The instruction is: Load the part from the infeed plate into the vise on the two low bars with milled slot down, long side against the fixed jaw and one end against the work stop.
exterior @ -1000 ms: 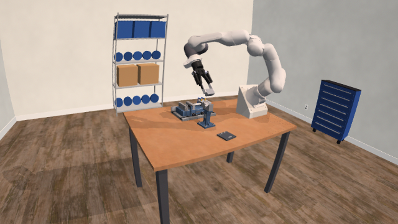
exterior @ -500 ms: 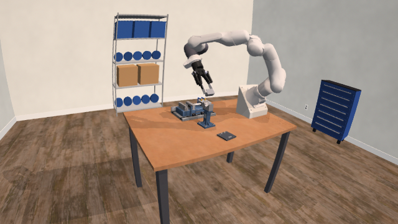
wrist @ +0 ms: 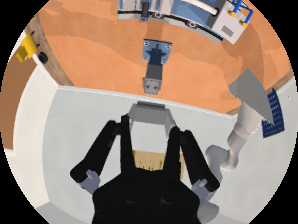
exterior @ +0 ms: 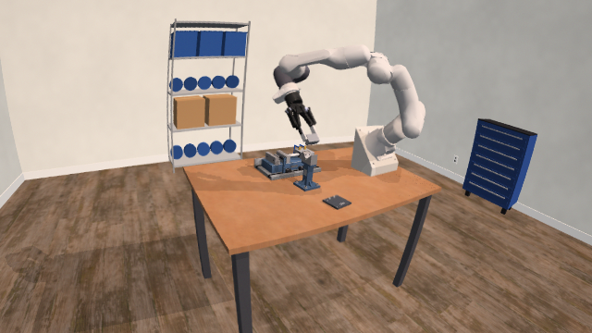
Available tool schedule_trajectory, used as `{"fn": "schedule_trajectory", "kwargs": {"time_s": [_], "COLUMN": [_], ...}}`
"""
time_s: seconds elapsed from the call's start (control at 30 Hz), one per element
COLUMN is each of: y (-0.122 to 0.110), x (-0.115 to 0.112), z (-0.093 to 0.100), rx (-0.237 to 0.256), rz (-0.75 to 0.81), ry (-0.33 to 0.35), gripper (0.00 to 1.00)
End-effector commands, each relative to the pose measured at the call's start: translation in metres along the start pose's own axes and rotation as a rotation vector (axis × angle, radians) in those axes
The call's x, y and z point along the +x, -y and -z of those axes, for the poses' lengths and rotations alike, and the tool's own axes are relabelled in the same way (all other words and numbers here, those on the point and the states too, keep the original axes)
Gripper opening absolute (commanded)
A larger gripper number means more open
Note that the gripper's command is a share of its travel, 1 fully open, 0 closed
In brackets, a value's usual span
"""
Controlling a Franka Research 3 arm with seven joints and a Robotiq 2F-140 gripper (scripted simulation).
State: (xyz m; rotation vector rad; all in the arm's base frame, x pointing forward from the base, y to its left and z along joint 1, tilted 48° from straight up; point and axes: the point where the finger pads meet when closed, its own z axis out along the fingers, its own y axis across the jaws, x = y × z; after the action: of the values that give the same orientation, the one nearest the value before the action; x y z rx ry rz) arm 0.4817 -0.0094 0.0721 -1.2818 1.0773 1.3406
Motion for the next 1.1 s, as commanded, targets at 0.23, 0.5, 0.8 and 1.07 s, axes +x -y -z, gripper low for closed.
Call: {"fn": "schedule_trajectory", "kwargs": {"time_s": [0.23,0.5,0.8,1.07], "y": [0.002,0.002,0.003,0.003], "x": [0.006,0.011,0.018,0.024], "z": [-0.007,-0.012,-0.019,-0.025], "rx": [0.004,0.004,0.004,0.004], "rz": [0.008,0.008,0.008,0.008], "ry": [0.001,0.001,0.001,0.001], "gripper": [0.0,0.0,0.0,0.0]}}
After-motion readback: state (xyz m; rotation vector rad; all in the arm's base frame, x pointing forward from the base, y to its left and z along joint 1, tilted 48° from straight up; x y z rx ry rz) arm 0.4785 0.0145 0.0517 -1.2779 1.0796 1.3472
